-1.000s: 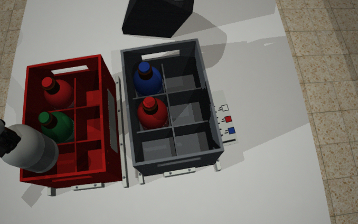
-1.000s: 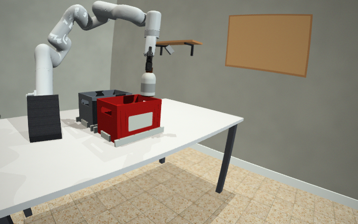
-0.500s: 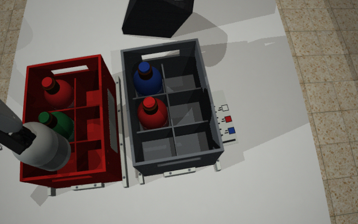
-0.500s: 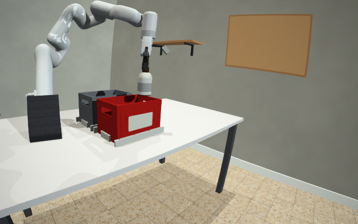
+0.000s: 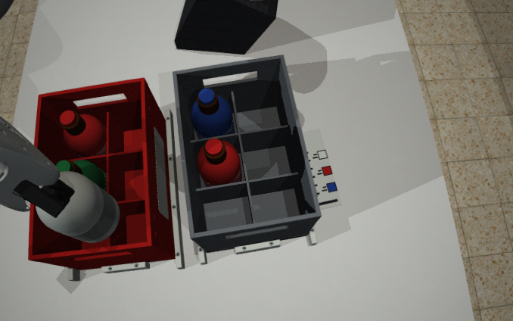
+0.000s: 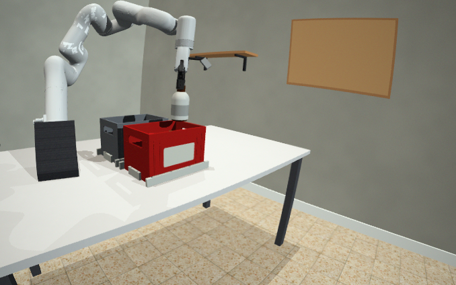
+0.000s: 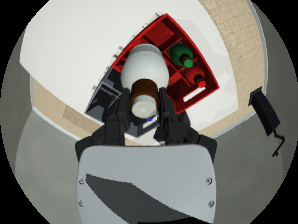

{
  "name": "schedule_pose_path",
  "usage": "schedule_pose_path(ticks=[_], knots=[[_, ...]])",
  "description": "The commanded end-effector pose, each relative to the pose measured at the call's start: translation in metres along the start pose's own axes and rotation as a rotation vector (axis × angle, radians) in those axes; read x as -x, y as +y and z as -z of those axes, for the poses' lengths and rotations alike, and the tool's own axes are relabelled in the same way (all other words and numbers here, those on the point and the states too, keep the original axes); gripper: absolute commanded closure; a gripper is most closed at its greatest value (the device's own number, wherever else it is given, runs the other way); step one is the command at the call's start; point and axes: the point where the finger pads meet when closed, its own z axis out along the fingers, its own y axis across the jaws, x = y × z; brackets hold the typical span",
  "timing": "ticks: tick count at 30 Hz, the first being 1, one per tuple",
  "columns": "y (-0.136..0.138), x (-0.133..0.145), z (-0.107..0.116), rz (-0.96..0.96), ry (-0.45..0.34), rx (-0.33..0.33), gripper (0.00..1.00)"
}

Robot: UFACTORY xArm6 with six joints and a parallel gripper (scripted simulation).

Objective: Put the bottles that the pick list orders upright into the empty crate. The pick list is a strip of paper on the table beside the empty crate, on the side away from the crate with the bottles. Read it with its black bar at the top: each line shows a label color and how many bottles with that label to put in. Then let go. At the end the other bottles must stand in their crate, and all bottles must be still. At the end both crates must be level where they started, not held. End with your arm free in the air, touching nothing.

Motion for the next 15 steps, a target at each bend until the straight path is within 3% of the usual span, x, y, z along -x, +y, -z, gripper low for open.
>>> schedule_pose_path(ticks=[1, 15], knots=[[-0.005, 0.004, 0.003, 0.001, 0.006, 0.000, 1.00], [-0.022, 0.021, 0.002, 0.001, 0.006, 0.000, 1.00]])
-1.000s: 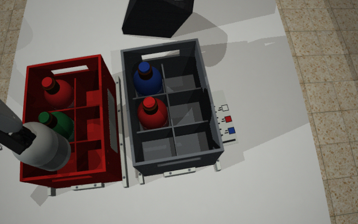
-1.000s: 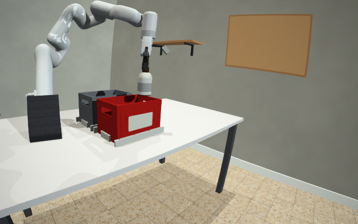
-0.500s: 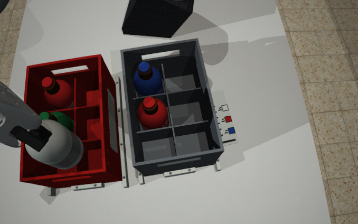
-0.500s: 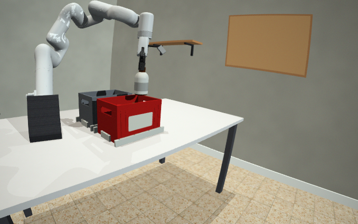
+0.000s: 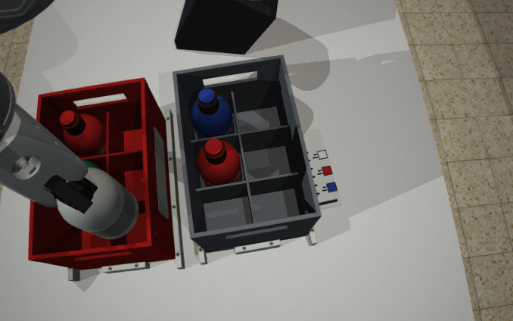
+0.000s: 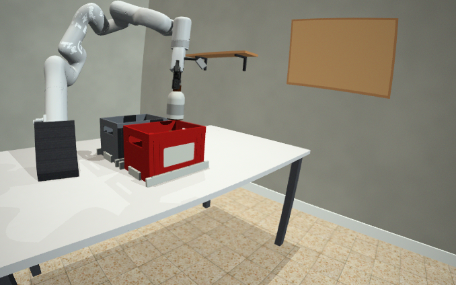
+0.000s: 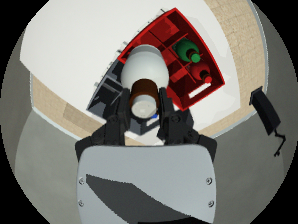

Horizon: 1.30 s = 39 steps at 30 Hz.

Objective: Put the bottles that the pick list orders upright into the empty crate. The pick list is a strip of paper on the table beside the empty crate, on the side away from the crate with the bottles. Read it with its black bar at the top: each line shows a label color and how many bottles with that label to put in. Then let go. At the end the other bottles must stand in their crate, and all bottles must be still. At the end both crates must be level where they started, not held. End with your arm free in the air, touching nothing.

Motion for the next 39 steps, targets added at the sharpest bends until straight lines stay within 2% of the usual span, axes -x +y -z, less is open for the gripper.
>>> schedule_pose_path(ticks=[1, 39], knots=[[-0.005, 0.004, 0.002, 0.001, 0.006, 0.000, 1.00], [-0.053, 0.053, 0.002, 0.001, 0.006, 0.000, 1.00]])
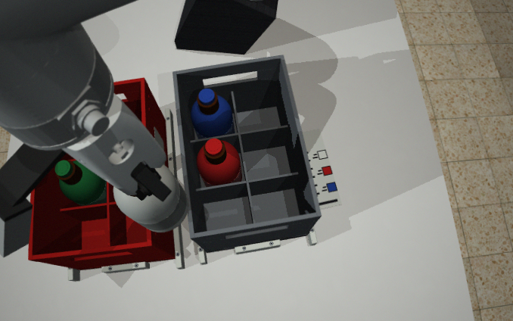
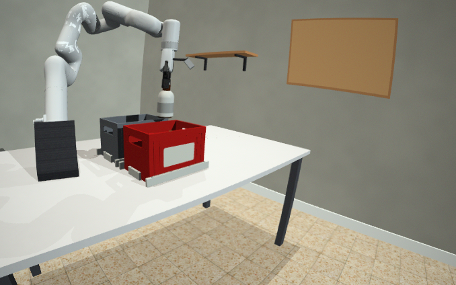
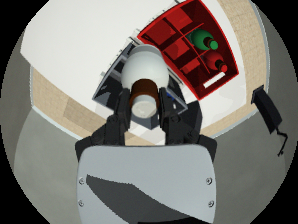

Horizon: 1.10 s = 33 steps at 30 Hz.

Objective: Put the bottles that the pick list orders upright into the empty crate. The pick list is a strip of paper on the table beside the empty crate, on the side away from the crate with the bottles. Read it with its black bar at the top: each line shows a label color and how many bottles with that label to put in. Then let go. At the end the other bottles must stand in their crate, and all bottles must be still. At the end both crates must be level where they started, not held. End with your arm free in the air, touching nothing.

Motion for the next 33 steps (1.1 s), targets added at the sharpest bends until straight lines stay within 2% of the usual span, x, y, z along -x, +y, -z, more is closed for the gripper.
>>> schedule_pose_path(ticks=[1, 33], knots=[[-0.005, 0.004, 0.002, 0.001, 0.005, 0.000, 1.00], [-0.044, 0.045, 0.002, 0.001, 0.005, 0.000, 1.00]])
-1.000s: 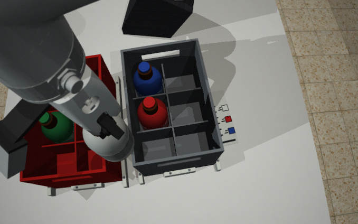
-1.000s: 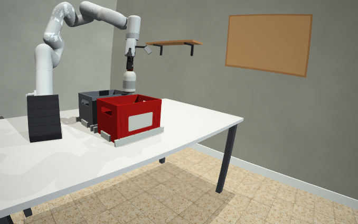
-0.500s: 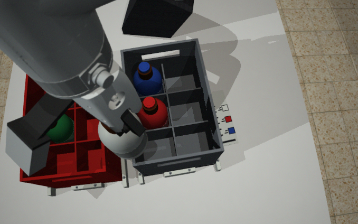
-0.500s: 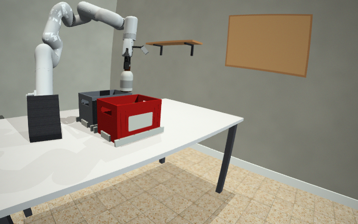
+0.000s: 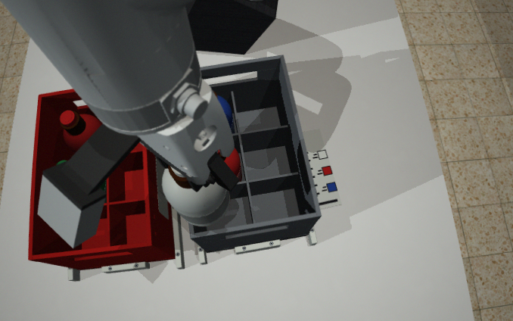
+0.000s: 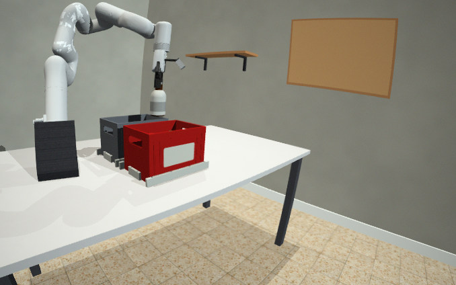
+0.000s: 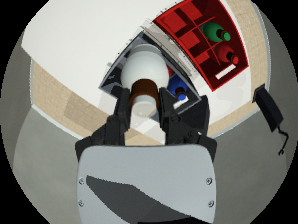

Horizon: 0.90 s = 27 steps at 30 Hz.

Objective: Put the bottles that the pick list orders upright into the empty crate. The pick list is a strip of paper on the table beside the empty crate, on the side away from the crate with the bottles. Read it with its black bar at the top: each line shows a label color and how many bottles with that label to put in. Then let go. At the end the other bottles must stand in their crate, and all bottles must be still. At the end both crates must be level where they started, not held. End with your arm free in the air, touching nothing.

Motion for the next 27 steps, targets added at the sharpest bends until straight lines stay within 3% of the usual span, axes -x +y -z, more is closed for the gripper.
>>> schedule_pose_path(ticks=[1, 27], knots=[[-0.006, 0.004, 0.002, 0.001, 0.005, -0.001, 1.00], [-0.014, 0.015, 0.002, 0.001, 0.005, -0.001, 1.00]])
